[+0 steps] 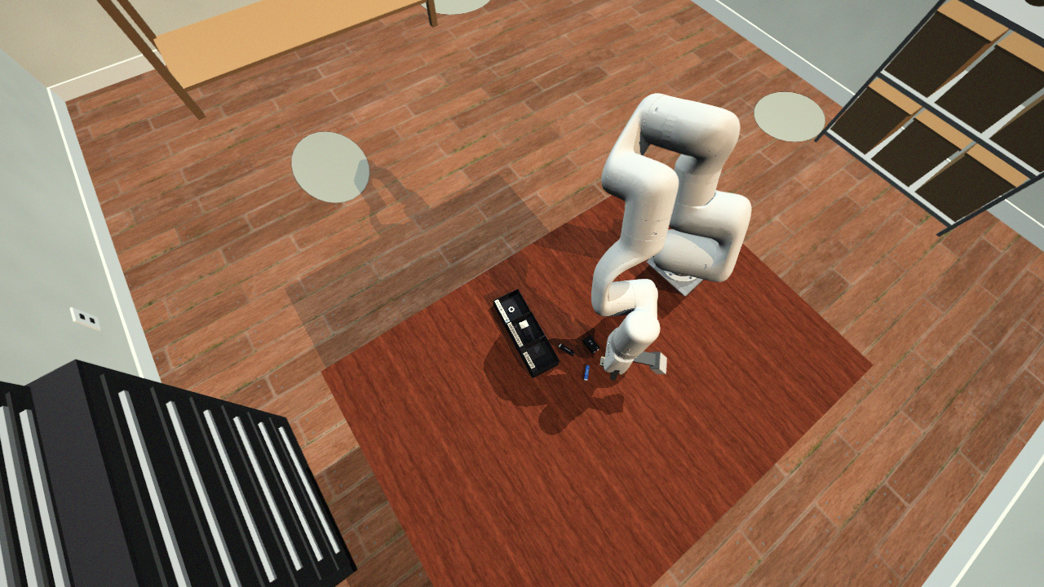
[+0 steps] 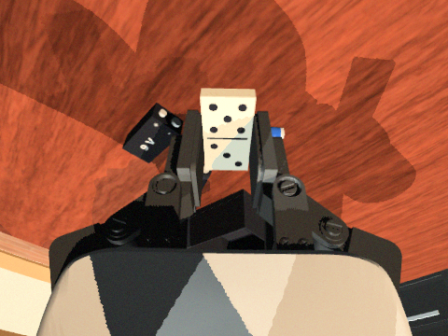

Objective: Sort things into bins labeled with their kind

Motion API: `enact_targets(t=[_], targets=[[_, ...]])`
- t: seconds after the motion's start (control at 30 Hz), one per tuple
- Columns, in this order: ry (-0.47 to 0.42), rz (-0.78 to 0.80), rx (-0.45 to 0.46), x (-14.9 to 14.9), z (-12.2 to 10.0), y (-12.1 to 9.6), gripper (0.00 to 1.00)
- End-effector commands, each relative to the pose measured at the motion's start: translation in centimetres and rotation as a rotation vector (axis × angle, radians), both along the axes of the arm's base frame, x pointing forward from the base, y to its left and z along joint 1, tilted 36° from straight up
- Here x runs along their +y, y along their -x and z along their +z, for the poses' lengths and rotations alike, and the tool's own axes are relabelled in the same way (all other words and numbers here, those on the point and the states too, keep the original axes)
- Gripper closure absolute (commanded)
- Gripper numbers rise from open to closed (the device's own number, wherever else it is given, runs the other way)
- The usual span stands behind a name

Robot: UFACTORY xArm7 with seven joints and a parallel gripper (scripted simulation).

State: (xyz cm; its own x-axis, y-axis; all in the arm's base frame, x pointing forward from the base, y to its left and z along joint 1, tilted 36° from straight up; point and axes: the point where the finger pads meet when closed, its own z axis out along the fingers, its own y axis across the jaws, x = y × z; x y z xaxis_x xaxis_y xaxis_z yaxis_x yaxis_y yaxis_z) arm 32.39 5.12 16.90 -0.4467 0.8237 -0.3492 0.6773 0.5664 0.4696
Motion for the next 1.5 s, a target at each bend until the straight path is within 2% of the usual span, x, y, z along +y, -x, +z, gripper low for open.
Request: enact_targets(t=[0.0,0.17,0.67,0.87,0.97,1.23,1.3,1.33,1.47], targets=[[-0.001,0.0,-0.003,0.0,0.6,0.3,1.0],[-0.001,0.0,-0.003,0.0,0.6,0.3,1.0],[-0.001,0.0,-0.003,-7.2,3.9,-4.0,1.0],[-0.001,0.0,-0.003,-8.4,4.5,-4.7,1.0],[-0.089,-0.122,-0.007,-9.9,5.2,-5.6,1.0],[-0.251,-0.347,-0.017,-13.7,7.0,-7.9,1.0],[-0.251,-0.347,-0.017,-13.7,7.0,-7.9,1.0],[-0.309,-0.426,-0.02,-14.2,7.2,-8.2,1.0],[-0.376,-0.517,-0.023,-14.8,7.5,-8.6,1.0]])
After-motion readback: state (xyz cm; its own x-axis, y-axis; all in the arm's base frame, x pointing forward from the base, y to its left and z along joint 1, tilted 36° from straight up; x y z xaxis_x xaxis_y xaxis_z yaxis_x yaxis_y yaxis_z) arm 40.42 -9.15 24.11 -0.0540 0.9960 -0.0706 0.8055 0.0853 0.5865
